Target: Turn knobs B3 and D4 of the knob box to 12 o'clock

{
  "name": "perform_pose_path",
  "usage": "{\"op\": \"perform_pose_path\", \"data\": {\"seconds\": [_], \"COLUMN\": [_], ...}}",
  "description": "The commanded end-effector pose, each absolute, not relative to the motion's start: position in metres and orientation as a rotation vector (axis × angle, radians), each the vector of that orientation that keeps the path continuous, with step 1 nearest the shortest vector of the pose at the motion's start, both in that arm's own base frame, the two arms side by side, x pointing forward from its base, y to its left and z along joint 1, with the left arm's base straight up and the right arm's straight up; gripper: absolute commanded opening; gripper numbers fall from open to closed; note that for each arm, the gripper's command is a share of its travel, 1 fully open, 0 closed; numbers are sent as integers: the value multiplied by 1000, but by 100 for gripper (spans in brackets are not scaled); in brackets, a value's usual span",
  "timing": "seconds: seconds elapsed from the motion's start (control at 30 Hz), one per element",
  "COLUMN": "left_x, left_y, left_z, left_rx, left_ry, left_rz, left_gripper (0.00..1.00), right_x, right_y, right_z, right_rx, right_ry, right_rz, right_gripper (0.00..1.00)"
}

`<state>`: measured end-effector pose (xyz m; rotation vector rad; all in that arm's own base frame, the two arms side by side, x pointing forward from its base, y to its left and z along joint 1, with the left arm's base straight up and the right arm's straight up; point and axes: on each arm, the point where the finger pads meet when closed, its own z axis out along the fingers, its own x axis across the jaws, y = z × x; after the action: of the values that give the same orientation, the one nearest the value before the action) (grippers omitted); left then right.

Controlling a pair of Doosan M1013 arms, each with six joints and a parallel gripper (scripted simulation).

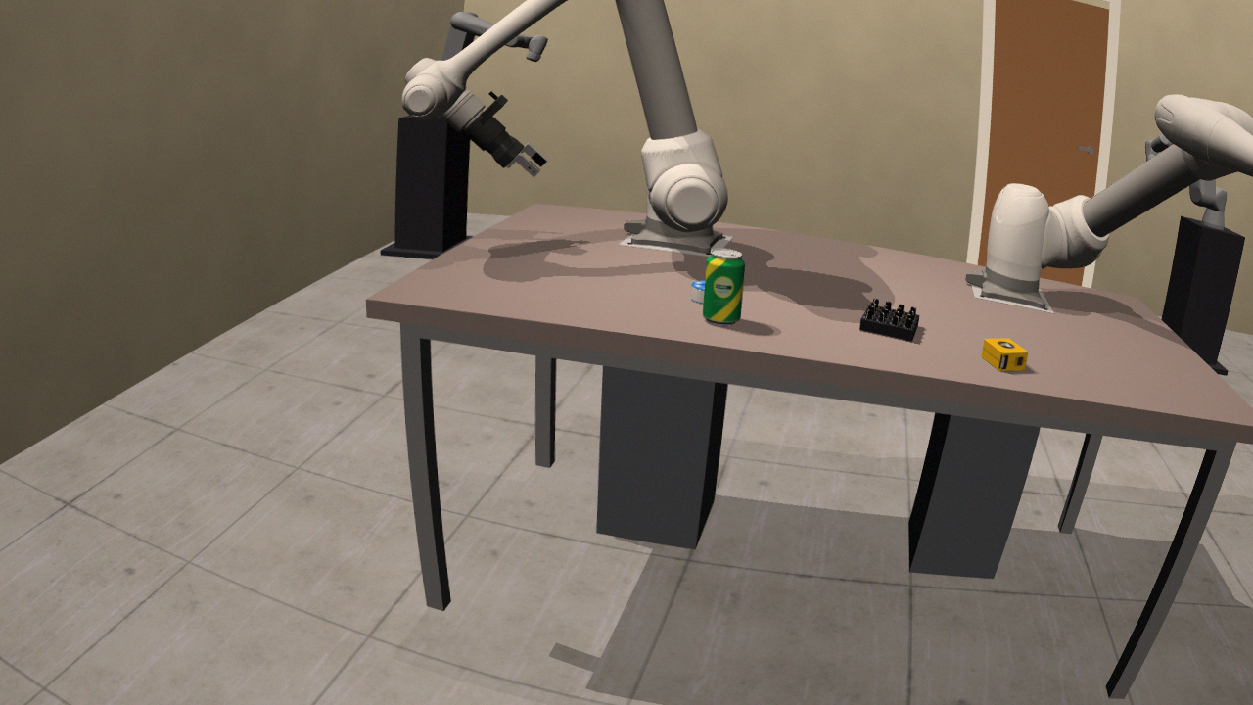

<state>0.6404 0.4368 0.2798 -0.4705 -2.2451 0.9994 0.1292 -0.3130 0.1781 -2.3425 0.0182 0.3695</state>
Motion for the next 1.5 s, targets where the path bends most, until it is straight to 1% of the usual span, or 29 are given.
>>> {"op": "perform_pose_path", "data": {"seconds": [0.0,0.33,0.73,1.47], "left_x": [640,640,640,640], "left_y": [437,437,437,437], "left_z": [281,281,281,281], "left_rx": [-471,-471,-471,-471], "left_ry": [-2247,-2247,-2247,-2247], "left_rz": [997,997,997,997], "left_gripper": [100,100,100,100], "right_x": [116,82,61,46], "right_y": [-315,-320,-321,-322], "right_z": [174,167,162,159], "right_rx": [-2343,-2344,-2349,-2354], "right_ry": [-6,-55,-86,-108], "right_rz": [288,147,56,-6], "right_gripper": [100,100,100,100]}}
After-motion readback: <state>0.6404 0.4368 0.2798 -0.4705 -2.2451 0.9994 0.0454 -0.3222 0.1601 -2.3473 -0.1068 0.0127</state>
